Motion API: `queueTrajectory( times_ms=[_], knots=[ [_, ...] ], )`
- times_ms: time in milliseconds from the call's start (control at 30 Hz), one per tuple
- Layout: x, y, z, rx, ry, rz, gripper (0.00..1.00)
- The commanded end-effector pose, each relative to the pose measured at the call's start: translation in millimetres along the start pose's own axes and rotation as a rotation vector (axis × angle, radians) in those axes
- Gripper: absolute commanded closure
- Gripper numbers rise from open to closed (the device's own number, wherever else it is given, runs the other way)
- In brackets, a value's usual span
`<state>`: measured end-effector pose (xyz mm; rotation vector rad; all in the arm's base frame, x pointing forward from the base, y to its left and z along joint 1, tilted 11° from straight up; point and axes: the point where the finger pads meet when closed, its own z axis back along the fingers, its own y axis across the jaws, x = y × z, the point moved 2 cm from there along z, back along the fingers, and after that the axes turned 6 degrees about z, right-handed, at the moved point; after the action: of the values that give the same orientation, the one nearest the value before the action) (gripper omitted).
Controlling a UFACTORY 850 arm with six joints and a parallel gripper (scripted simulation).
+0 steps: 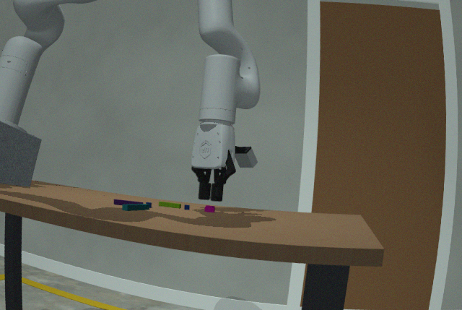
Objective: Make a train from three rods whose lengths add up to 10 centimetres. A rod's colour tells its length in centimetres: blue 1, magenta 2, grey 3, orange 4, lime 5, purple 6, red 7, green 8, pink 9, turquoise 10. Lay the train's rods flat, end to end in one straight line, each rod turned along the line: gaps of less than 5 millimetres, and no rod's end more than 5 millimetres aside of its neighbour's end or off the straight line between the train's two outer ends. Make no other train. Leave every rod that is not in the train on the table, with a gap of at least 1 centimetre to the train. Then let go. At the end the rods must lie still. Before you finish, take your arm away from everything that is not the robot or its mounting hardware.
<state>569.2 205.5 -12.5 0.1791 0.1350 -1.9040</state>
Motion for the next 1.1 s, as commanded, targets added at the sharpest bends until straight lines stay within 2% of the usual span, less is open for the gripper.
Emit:
queueTrajectory(
  times_ms=[0,1067],
  knots=[
    [-0.7,0.9,-2.9,0.002,0.002,0.000,0.64],
    [-0.7,0.9,-6.4,0.002,0.002,0.000,0.64]
  ],
)
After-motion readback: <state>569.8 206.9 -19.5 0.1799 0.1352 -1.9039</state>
